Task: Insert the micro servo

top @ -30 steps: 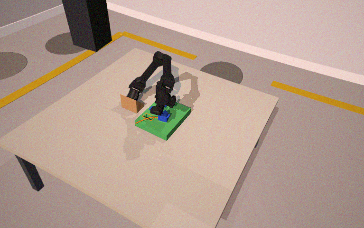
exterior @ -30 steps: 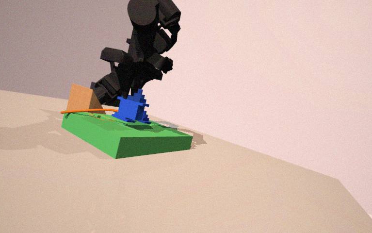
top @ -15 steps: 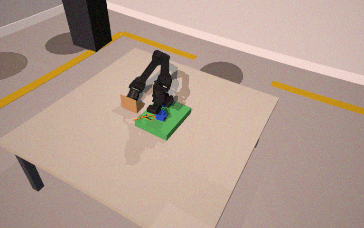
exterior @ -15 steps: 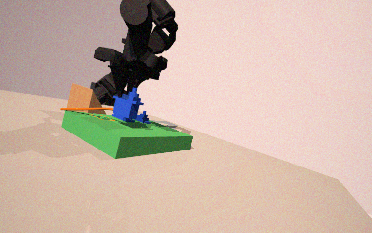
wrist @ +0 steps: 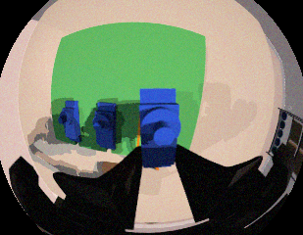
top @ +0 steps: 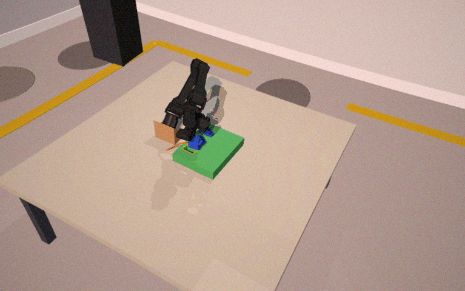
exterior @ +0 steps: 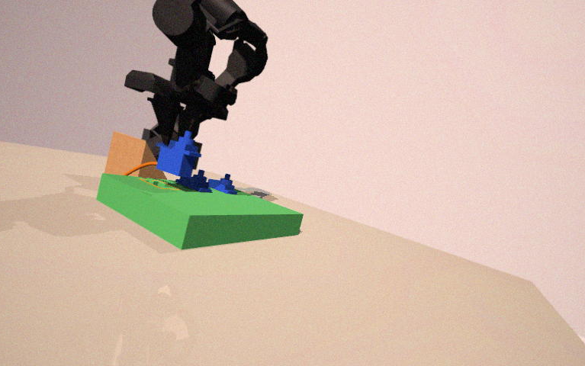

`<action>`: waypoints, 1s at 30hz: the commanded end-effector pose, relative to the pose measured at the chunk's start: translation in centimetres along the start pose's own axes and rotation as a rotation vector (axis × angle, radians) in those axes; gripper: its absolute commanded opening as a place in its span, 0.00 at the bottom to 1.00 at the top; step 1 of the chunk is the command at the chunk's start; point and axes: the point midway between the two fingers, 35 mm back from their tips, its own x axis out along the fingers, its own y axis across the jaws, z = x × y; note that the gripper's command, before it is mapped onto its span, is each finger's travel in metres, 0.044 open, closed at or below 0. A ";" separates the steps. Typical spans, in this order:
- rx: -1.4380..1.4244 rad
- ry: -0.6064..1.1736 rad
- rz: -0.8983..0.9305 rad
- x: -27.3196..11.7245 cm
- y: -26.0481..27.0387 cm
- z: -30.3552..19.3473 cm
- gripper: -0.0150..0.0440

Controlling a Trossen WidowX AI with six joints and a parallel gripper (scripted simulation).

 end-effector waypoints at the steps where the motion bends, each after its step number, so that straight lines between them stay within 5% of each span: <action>1: -0.004 0.000 -0.003 0.0 0.4 -2.1 0.25; 30: 0.136 -0.001 -0.003 1.6 0.4 -2.8 0.25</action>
